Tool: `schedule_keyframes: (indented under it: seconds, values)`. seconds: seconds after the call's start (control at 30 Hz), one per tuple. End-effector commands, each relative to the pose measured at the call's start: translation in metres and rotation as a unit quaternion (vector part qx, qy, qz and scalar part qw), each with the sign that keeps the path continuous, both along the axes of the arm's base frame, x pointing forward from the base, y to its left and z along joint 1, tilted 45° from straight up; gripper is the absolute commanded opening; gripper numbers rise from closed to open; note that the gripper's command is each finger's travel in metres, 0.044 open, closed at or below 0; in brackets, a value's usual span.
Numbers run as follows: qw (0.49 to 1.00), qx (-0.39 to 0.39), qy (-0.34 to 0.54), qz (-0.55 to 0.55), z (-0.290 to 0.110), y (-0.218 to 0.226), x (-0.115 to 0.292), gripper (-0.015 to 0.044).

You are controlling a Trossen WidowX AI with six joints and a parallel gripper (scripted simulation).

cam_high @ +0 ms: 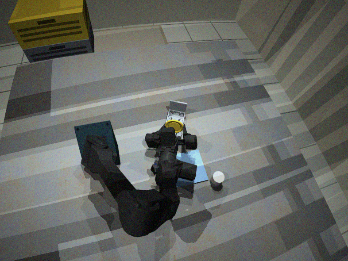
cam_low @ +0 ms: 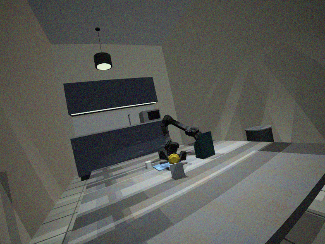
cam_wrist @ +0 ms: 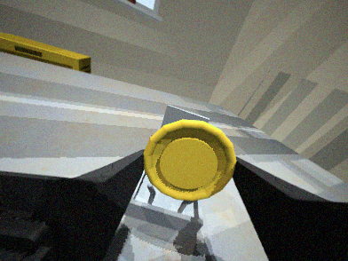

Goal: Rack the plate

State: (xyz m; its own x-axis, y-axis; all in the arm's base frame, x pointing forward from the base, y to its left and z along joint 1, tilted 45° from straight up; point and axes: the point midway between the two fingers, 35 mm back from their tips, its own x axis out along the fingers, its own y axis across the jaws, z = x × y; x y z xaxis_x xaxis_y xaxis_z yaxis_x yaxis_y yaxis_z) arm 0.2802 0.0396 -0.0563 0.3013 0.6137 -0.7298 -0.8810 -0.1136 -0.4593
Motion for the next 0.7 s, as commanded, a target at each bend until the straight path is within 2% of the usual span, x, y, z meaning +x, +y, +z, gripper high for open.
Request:
schedule_keyframes:
  seconds: [0.0, 0.47, 0.67]
  values:
    - [1.000, 0.000, 0.003, -0.002, -0.002, 0.002, -0.001, 0.0000]
    - [1.000, 0.001, -0.003, 0.002, -0.014, 0.015, 0.003, 0.0000]
    - [1.000, 0.001, -0.006, 0.002, -0.029, 0.001, 0.006, 0.0000]
